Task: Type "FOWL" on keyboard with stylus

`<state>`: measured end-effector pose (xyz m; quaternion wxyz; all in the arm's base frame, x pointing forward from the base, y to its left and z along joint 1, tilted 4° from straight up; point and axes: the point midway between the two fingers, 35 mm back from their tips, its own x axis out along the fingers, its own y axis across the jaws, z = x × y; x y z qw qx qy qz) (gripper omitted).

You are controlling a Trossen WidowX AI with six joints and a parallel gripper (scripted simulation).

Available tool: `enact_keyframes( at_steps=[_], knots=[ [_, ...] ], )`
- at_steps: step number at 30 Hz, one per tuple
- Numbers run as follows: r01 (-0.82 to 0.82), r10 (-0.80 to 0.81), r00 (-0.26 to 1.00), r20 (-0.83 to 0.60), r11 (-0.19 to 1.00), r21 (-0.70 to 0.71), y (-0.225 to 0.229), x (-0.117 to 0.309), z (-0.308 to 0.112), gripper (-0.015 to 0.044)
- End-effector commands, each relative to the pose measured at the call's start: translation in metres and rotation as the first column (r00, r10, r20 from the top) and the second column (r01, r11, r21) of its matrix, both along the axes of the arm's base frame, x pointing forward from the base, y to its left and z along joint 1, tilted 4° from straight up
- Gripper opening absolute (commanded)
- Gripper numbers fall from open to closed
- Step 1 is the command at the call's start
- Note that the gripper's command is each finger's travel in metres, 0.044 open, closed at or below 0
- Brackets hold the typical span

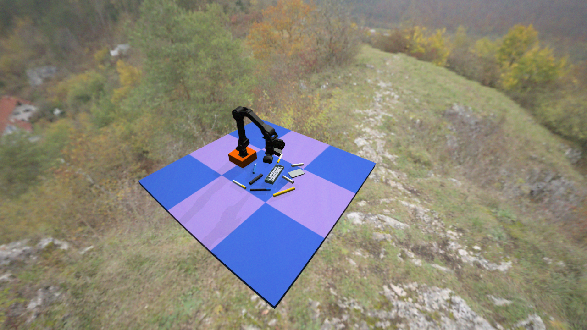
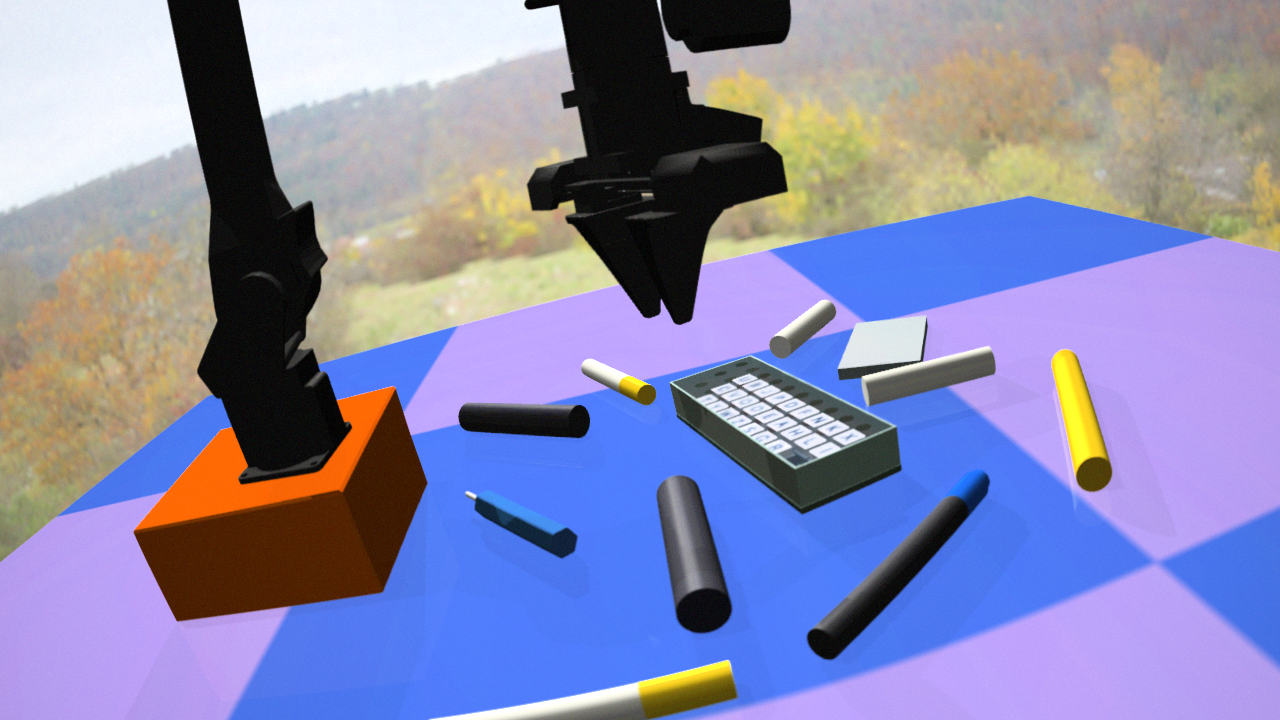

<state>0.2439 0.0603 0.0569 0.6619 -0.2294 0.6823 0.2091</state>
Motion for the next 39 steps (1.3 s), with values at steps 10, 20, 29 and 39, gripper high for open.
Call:
enact_keyframes(
  at_steps=[10,20,29,39],
  knots=[
    [-0.791,0.833,0.553,-0.003,0.527,0.310,-0.056,-0.064,-0.022,0.0150],
    [-0.919,0.951,0.225,0.213,0.135,0.369,-0.067,-0.093,-0.027,0.0150],
    [-0.941,0.934,-0.018,0.357,-0.137,0.310,-0.068,-0.105,-0.028,0.0150],
    [-0.941,0.934,-0.018,0.357,-0.137,0.310,-0.068,-0.105,-0.028,0.0150]
  ],
)
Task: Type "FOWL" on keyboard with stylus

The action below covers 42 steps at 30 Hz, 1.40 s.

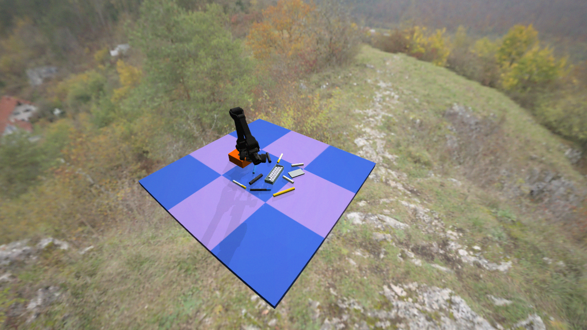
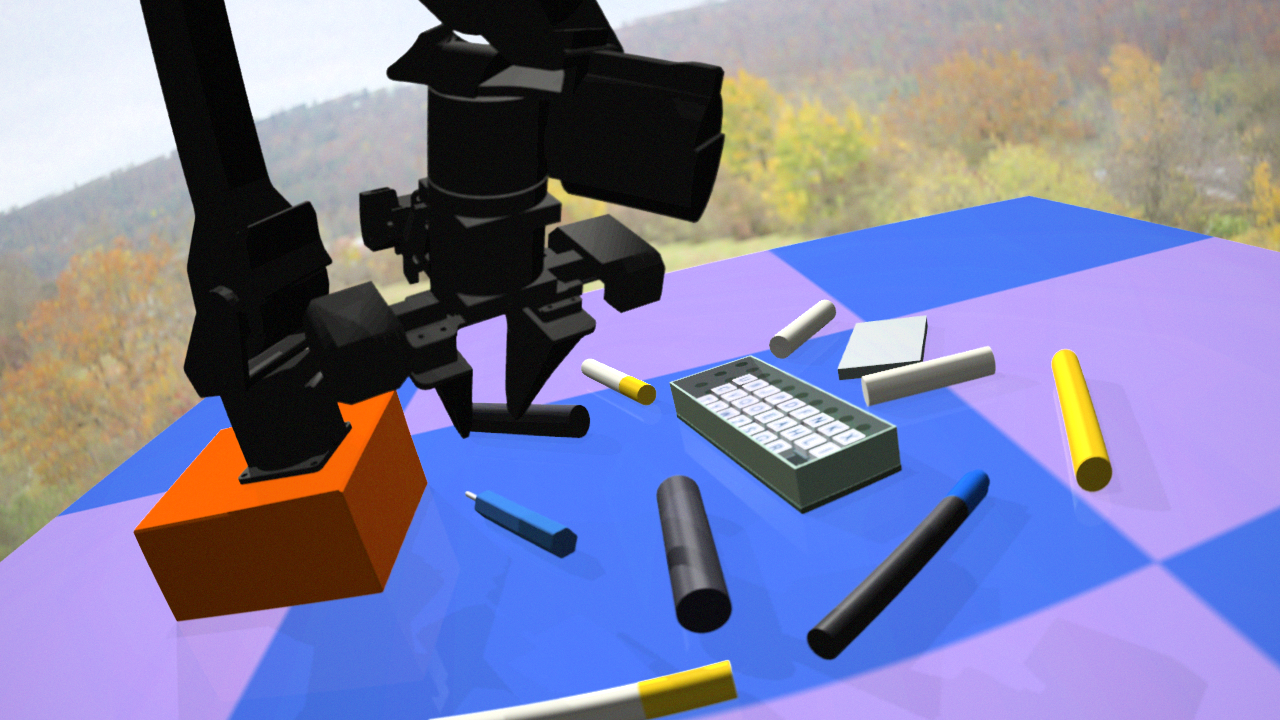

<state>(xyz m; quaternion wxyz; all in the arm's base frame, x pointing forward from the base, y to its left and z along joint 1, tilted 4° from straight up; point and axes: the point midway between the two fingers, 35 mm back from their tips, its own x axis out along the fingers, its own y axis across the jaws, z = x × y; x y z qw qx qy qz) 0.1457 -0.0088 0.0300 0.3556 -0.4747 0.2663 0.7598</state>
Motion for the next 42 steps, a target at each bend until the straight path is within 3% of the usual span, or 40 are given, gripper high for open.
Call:
enact_keyframes(
  at_steps=[1,42],
  knots=[
    [-0.061,0.061,0.998,0.014,0.997,0.053,0.001,-0.007,-0.001,0.0150],
    [-0.061,0.061,0.998,0.013,0.997,0.053,-0.001,-0.007,-0.029,0.0150]
  ],
)
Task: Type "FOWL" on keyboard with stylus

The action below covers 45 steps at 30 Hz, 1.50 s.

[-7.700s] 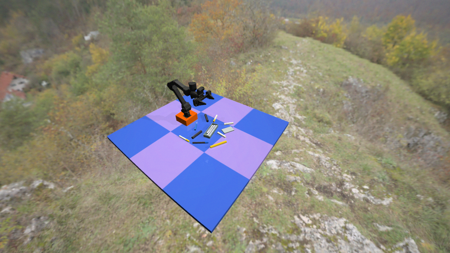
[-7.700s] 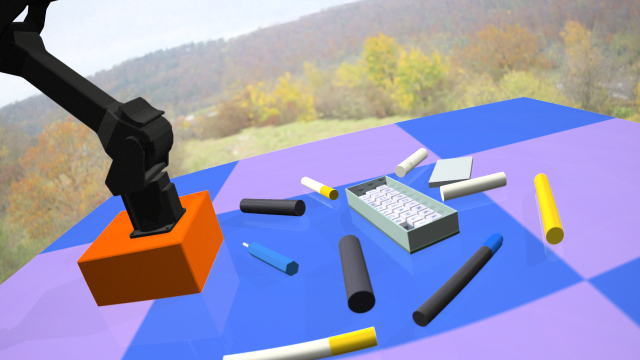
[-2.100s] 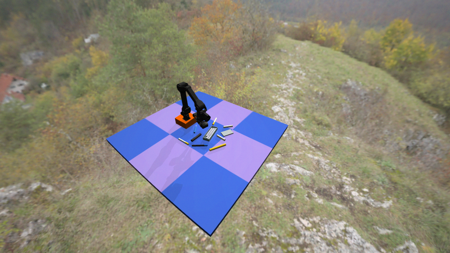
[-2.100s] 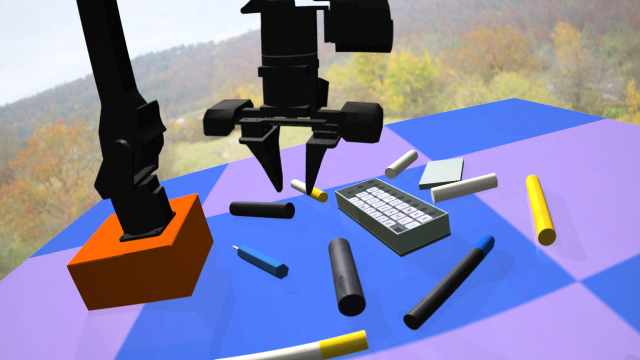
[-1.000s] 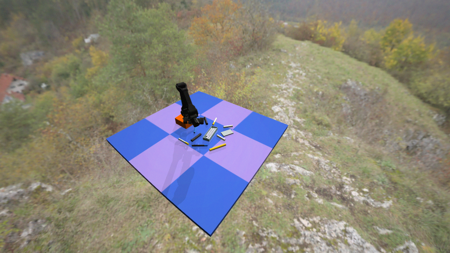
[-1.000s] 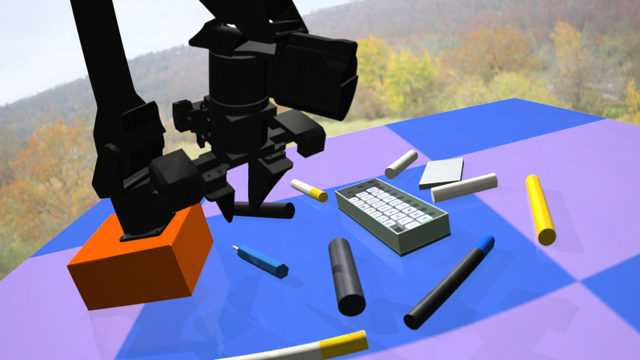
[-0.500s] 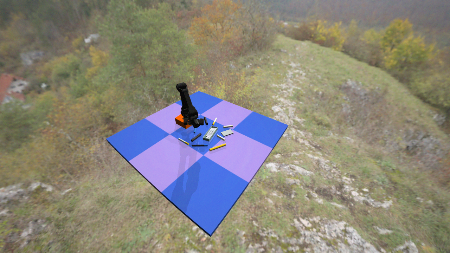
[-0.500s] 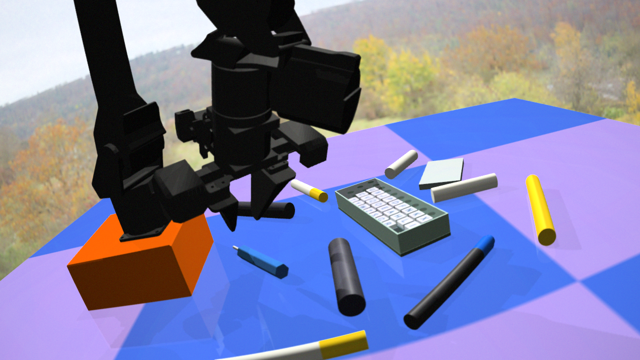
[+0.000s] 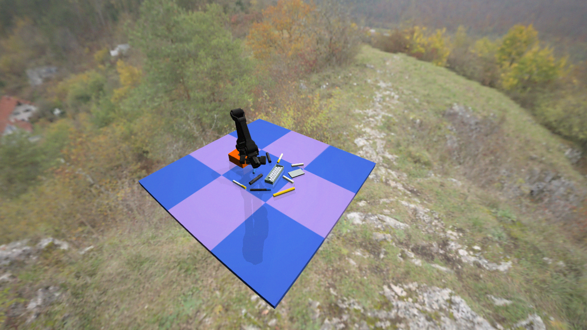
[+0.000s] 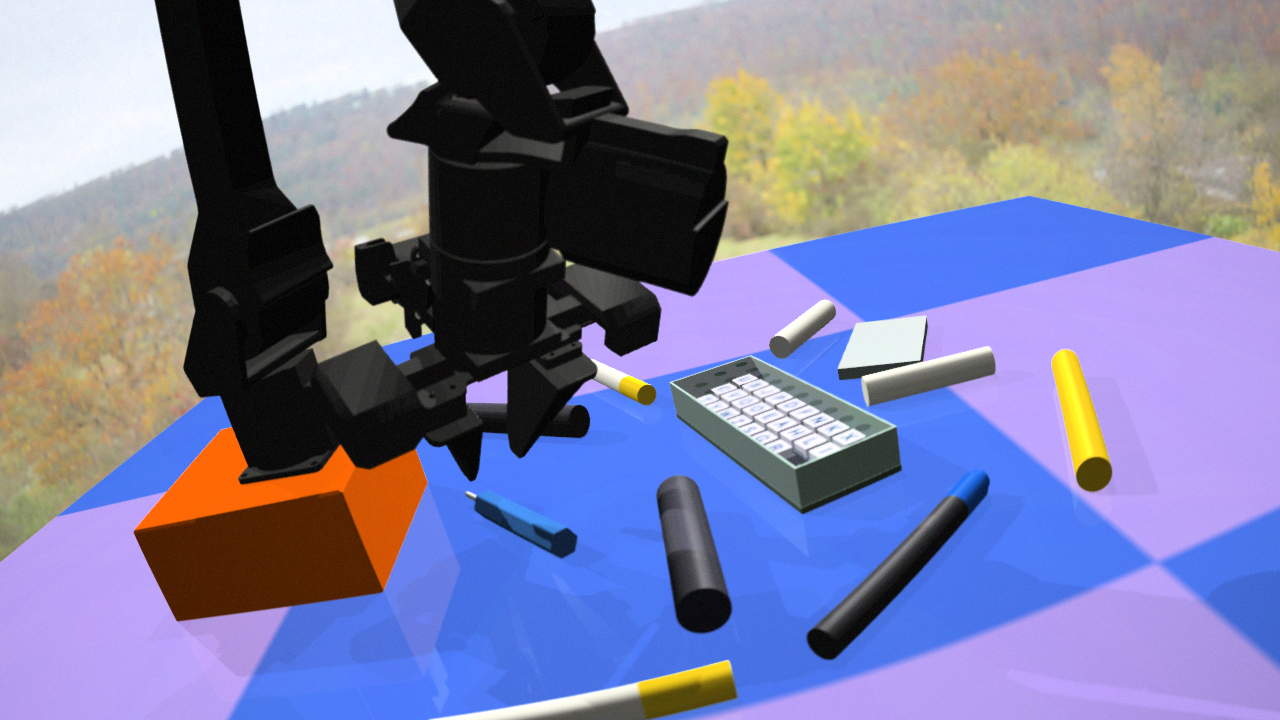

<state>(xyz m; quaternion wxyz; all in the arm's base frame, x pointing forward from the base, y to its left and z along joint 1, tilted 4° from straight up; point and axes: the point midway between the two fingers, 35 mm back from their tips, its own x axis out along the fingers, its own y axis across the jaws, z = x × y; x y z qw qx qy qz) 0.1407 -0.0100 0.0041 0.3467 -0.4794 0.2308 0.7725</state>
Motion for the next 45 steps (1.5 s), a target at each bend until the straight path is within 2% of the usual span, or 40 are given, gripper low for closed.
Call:
enact_keyframes(
  at_steps=[1,45],
  knots=[
    [-0.002,0.002,1.000,-0.004,1.000,0.004,0.000,-0.002,-0.004,0.0150],
    [-0.002,0.002,1.000,-0.004,1.000,0.004,-0.002,-0.002,-0.035,0.0150]
  ],
)
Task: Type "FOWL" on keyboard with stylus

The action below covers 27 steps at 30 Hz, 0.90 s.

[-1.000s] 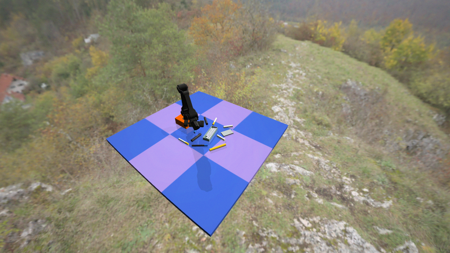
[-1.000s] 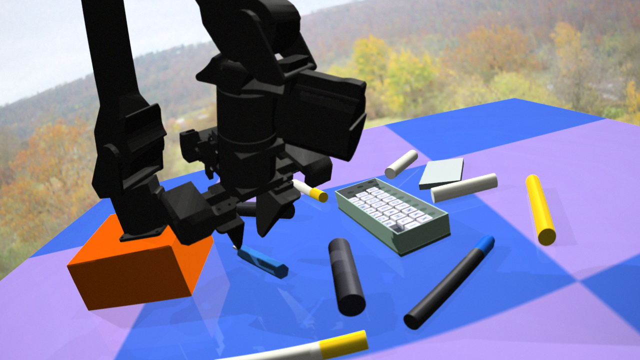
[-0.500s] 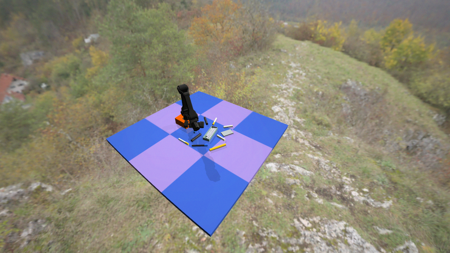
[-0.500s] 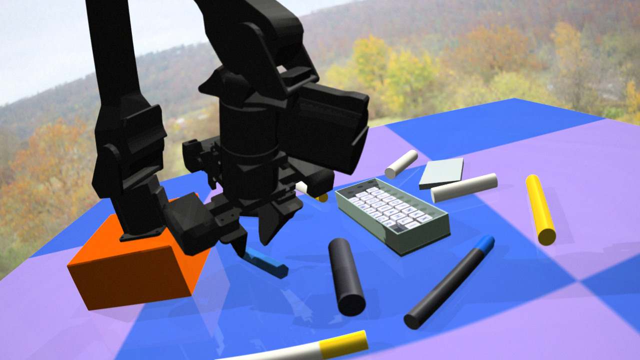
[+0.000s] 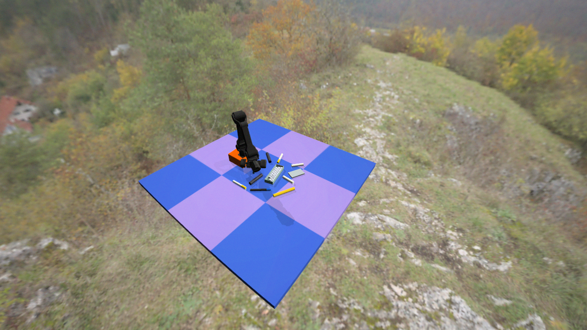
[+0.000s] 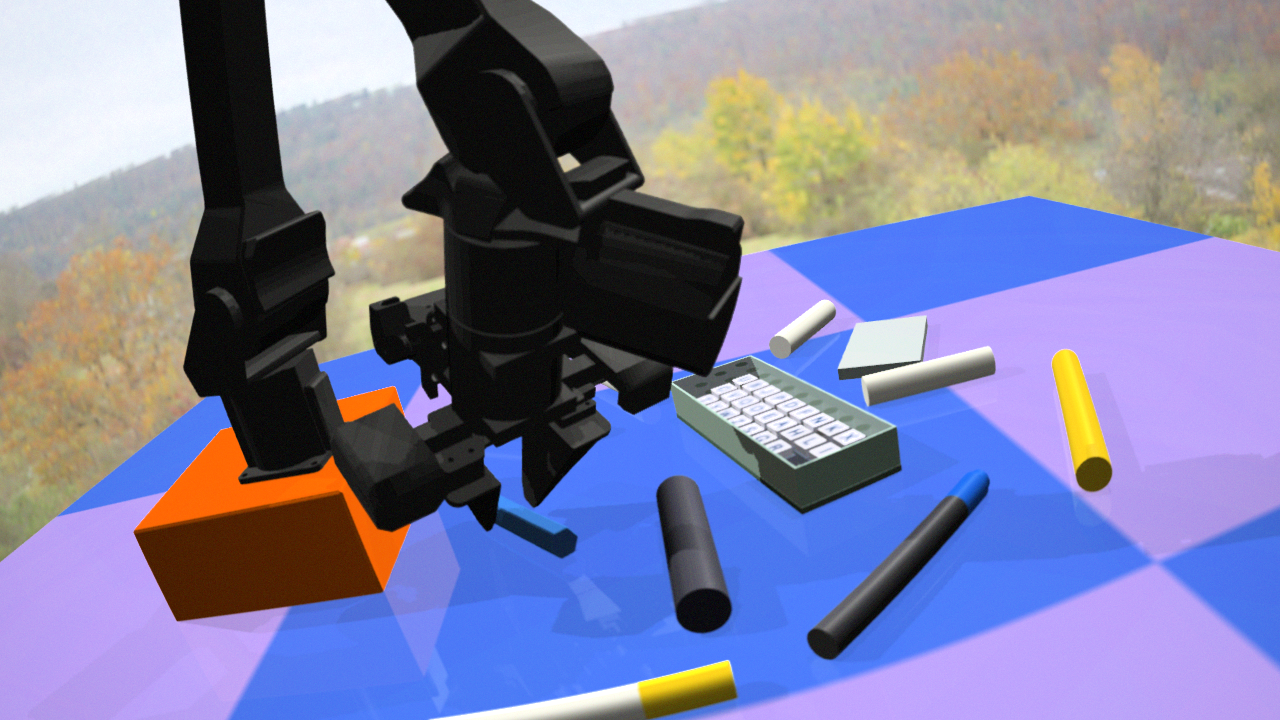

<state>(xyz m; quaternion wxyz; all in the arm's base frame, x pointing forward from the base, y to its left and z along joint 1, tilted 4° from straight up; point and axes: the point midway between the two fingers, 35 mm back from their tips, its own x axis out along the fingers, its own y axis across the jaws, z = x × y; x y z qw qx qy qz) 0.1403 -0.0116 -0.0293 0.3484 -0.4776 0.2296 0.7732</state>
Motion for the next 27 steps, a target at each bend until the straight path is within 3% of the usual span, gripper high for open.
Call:
enact_keyframes(
  at_steps=[1,6,8,18,27],
  knots=[
    [-0.004,0.004,1.000,-0.002,1.000,-0.001,0.000,-0.001,-0.002,0.0150],
    [0.000,0.000,1.000,-0.001,1.000,0.000,0.000,0.000,0.000,0.0019],
    [0.000,0.000,1.000,-0.001,1.000,0.000,0.000,0.000,0.000,0.0005],
    [0.000,0.000,1.000,-0.001,1.000,0.000,0.000,0.000,0.004,0.0000],
    [0.000,0.000,1.000,-0.002,1.000,0.001,0.003,-0.001,0.043,0.0000]
  ],
)
